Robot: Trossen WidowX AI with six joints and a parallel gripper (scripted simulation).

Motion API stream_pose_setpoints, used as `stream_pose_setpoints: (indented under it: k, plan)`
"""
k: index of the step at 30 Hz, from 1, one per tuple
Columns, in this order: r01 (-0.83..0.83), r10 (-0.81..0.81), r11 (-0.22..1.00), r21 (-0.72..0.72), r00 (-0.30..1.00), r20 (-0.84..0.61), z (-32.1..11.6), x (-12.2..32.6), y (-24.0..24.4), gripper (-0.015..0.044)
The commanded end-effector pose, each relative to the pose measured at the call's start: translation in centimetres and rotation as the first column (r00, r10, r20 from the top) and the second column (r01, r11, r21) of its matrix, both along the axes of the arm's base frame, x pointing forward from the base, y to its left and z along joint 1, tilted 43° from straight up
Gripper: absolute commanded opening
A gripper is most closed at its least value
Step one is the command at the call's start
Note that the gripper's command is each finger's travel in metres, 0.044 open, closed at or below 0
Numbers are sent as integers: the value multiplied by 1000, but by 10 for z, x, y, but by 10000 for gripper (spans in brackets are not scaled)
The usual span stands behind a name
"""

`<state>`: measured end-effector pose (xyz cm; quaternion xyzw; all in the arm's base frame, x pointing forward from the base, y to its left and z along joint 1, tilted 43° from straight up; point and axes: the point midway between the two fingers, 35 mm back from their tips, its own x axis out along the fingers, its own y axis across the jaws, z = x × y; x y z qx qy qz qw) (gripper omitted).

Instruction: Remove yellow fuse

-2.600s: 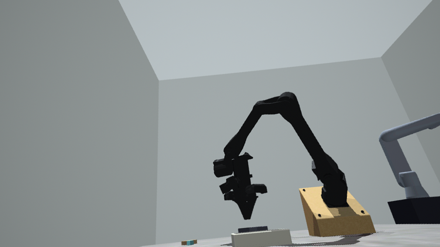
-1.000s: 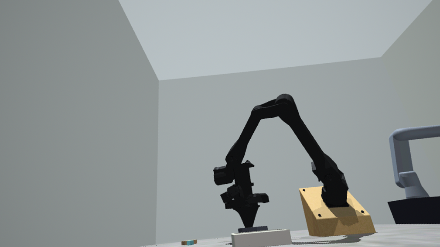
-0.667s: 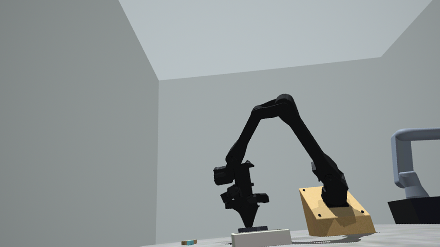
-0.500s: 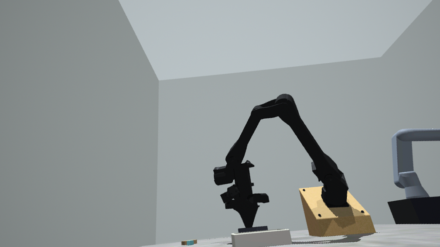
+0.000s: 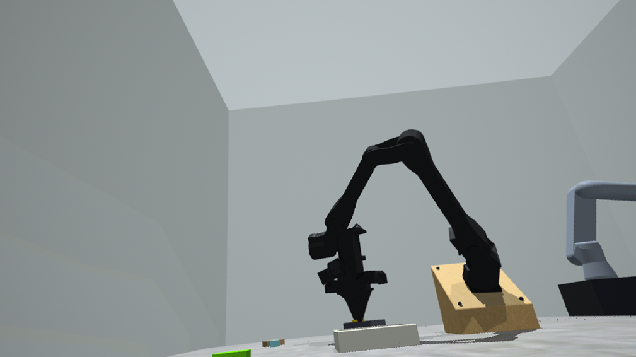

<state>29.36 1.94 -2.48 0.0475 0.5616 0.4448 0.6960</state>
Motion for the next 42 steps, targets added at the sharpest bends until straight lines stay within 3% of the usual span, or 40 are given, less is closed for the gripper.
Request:
stream_pose_setpoints:
  k: [1,42]
  plan:
    - [-3,3,1000,-3,1000,2,2,0,-2,0]
    - [-1,1,1000,-1,1000,1,16,1,-15,0]
